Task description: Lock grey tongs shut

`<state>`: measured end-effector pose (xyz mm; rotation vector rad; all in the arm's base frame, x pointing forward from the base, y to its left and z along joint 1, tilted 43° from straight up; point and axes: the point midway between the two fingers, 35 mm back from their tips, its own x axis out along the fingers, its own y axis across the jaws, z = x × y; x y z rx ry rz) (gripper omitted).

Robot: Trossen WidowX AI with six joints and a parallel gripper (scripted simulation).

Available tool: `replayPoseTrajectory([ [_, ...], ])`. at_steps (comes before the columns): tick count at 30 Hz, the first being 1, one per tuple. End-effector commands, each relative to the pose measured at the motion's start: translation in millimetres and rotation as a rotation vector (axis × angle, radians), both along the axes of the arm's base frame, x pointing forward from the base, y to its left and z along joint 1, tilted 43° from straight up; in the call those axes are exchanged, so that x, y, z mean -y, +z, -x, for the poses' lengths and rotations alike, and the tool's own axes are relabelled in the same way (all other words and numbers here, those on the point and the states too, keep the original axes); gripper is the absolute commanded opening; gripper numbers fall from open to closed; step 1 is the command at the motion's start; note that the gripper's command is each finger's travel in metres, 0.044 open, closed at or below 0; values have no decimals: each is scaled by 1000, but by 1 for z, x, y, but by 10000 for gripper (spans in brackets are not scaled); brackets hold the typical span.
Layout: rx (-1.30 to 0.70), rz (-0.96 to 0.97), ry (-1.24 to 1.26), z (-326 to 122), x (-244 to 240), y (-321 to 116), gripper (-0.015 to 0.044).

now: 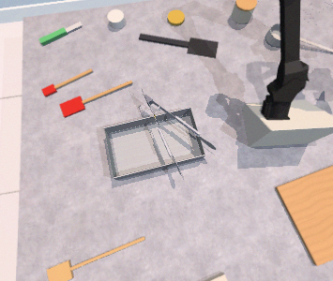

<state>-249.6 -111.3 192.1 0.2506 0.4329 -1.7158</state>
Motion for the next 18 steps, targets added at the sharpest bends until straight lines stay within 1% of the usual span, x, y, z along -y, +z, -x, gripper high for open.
replayPoseTrajectory([
  [1, 0, 0, 0, 0, 0, 0, 426],
  [2, 10, -3, -12, 1, -2, -1, 440],
  [5, 76, -43, -121, 10, -24, -7, 440],
  [9, 279, -83, -398, 26, -80, -25, 440],
  [14, 332, -104, -521, 26, -110, -32, 440],
  [16, 394, -106, -603, 26, -127, -37, 440],
  [18, 489, -106, -733, 25, -154, -44, 440],
])
